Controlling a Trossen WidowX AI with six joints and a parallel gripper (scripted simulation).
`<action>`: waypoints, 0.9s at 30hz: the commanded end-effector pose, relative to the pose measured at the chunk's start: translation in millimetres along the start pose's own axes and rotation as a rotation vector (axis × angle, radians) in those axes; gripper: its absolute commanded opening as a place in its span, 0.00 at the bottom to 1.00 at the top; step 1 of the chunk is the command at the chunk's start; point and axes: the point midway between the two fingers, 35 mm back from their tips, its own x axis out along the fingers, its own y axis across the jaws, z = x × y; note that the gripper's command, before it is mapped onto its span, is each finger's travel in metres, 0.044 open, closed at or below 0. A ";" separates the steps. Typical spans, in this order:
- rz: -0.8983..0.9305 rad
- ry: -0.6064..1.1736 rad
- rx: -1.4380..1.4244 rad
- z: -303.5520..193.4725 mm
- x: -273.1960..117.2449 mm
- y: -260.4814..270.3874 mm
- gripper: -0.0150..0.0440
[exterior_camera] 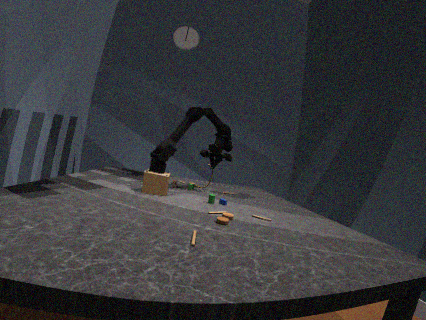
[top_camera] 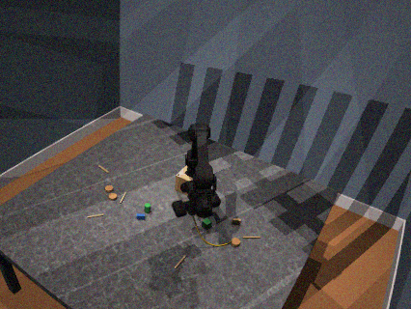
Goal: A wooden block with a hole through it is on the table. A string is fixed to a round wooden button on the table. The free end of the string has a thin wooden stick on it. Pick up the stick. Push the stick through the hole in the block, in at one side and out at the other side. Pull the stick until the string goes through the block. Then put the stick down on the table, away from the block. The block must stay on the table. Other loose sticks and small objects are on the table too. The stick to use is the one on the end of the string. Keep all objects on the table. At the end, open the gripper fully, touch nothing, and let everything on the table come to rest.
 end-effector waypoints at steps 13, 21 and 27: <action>-0.136 0.006 0.416 -10.4 -4.8 7.6 0.25; -0.137 0.012 0.330 -10.5 -4.9 7.7 0.25; -0.139 0.029 0.122 -10.8 -5.0 7.9 0.25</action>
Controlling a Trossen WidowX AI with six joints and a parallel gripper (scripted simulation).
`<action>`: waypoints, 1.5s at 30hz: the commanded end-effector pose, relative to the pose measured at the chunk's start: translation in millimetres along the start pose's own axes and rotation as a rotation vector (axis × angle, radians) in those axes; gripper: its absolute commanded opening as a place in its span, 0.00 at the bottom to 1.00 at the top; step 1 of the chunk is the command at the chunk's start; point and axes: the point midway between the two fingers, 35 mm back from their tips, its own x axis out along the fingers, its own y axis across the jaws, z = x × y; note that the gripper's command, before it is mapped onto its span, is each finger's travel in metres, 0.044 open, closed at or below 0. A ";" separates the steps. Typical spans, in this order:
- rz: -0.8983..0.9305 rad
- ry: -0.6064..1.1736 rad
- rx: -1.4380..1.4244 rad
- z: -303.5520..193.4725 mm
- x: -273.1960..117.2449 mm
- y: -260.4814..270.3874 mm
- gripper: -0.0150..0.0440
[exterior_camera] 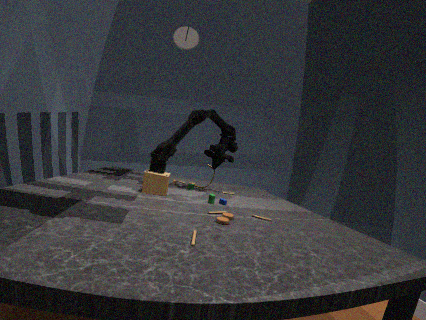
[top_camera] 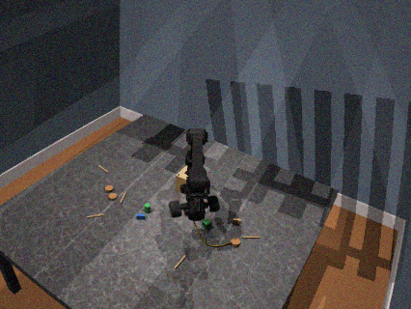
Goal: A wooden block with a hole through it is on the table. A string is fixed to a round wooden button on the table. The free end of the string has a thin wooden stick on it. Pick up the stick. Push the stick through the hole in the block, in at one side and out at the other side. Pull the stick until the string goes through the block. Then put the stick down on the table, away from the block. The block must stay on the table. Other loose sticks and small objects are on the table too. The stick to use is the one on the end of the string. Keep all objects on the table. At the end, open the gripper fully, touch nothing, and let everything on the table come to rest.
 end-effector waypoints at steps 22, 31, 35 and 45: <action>-0.017 0.019 -0.847 -1.9 -1.5 0.2 0.25; -0.018 0.027 -1.158 -2.4 -1.6 0.4 0.25; -0.018 0.032 -1.296 -2.6 -1.6 0.6 0.25; -0.016 0.043 -1.642 -3.0 -1.6 0.9 0.25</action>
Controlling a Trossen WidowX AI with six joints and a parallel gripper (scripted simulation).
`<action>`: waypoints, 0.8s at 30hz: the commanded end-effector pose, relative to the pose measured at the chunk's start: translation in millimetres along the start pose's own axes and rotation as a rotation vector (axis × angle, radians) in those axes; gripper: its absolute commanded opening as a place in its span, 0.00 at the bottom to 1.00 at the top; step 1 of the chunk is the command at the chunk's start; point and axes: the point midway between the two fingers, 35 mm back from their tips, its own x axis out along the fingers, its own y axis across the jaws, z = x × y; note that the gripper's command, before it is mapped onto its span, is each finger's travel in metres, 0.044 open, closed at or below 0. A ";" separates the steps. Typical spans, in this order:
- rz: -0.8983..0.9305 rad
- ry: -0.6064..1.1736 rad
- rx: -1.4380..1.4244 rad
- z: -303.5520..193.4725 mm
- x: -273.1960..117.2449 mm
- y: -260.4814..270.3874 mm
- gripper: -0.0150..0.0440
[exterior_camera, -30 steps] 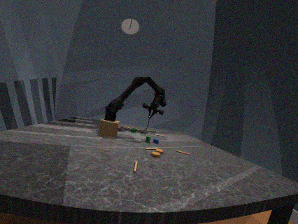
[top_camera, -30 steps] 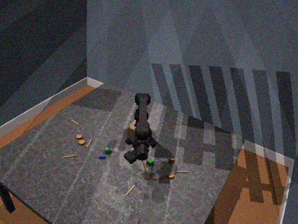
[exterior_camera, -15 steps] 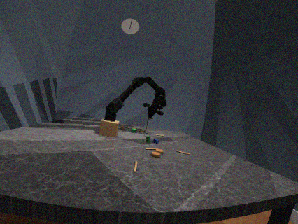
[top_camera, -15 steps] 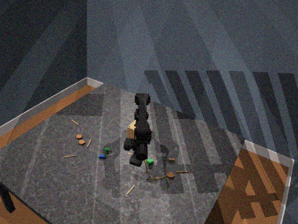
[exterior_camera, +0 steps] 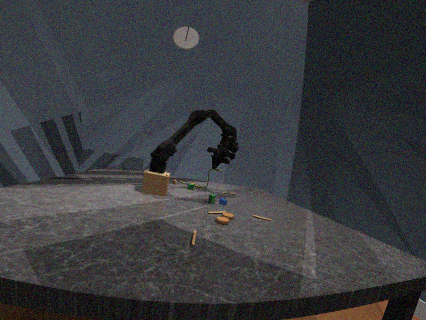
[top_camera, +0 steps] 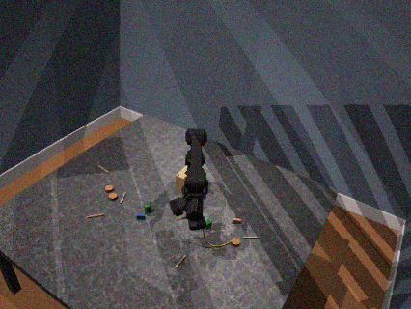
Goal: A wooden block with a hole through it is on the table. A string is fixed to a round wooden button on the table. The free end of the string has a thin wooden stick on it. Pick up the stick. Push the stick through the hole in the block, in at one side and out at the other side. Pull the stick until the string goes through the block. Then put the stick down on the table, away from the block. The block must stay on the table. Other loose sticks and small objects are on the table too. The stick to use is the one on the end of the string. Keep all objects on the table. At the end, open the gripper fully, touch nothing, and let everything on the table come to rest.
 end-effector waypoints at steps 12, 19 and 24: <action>0.010 0.014 -0.504 -0.2 -1.0 1.2 0.25; 0.015 0.016 -0.746 -0.1 -1.2 1.6 0.25; 0.020 0.017 -0.919 0.0 -1.3 1.9 0.25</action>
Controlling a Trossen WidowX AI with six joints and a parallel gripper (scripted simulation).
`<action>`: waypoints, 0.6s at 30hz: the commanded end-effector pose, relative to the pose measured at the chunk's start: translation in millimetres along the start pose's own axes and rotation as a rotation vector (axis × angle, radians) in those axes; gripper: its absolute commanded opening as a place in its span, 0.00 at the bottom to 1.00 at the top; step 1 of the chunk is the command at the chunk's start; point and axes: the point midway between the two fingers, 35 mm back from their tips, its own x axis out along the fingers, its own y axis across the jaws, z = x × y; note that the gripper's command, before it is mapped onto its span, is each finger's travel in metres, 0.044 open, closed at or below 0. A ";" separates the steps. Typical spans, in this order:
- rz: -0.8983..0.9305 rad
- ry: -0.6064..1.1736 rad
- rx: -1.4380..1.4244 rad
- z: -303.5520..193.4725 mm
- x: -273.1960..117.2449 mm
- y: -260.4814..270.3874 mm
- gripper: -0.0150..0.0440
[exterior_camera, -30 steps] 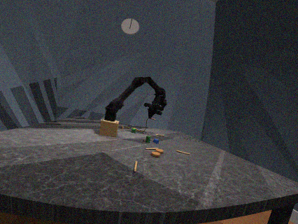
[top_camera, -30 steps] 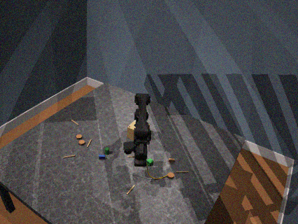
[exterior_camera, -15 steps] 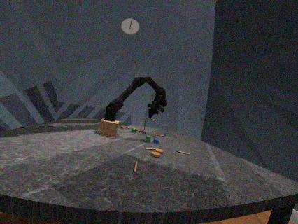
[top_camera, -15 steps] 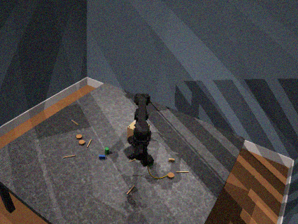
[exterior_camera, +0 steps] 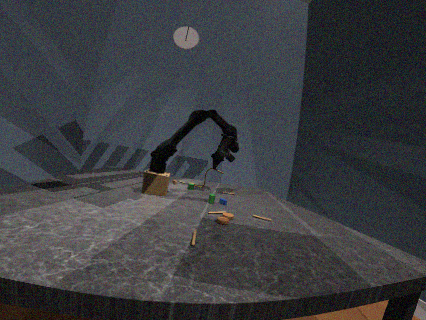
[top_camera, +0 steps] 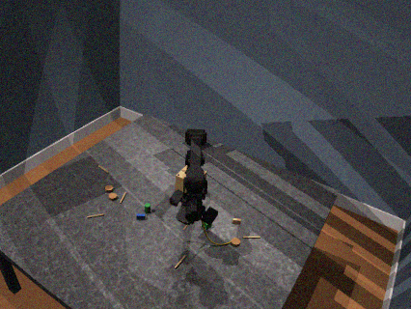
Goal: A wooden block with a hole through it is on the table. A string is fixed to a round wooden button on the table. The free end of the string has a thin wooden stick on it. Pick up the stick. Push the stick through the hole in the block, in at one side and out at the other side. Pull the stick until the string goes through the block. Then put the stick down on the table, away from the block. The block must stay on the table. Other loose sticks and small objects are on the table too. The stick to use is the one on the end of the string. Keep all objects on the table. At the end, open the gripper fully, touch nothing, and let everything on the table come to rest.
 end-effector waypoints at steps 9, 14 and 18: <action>0.014 0.002 -0.401 0.7 -1.0 0.9 0.25; 0.018 0.001 -0.574 0.9 -1.1 1.0 0.25; 0.021 0.000 -0.712 1.2 -1.2 1.1 0.25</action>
